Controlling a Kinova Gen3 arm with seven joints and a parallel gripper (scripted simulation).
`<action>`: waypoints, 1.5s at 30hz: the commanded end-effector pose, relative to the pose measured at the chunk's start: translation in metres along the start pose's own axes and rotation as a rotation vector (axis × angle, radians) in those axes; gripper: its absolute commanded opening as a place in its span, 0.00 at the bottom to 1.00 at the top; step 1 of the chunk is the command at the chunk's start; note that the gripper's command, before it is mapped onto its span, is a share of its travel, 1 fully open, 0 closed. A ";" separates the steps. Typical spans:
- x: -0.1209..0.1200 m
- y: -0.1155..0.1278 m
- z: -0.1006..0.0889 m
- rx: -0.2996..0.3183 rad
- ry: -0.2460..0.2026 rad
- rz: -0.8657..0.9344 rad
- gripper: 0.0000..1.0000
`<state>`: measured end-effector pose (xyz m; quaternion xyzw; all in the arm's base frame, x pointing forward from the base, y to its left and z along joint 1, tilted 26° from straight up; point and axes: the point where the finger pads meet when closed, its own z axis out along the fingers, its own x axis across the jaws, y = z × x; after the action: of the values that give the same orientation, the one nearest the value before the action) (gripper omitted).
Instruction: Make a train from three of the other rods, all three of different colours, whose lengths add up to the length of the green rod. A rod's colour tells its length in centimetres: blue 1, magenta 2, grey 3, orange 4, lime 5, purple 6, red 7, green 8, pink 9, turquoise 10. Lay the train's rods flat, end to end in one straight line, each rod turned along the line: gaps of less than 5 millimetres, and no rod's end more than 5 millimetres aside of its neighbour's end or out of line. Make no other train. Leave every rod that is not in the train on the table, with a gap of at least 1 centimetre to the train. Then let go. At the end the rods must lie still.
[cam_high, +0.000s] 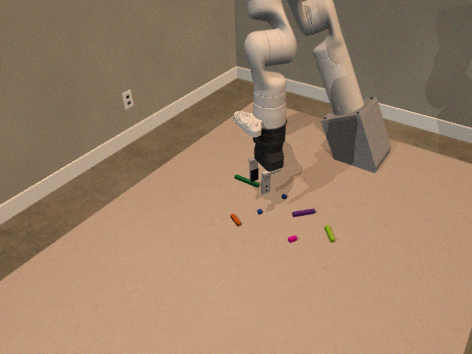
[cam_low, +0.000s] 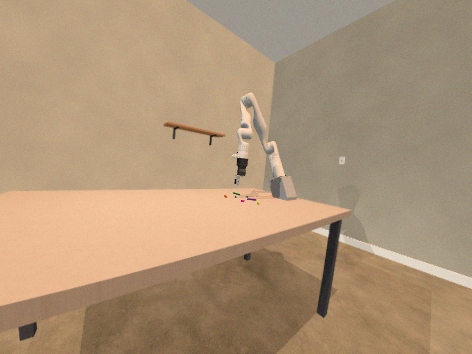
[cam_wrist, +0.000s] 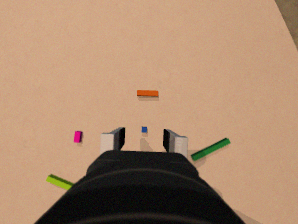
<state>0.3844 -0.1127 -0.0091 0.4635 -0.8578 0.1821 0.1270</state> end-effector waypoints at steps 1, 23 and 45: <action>-0.001 0.000 0.000 0.001 -0.001 -0.003 1.00; -0.010 -0.001 0.002 -0.001 0.004 -0.155 1.00; -0.036 0.001 0.008 -0.007 0.015 -0.605 1.00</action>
<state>0.4011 -0.0890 -0.0279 0.6882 -0.6883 0.1401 0.1817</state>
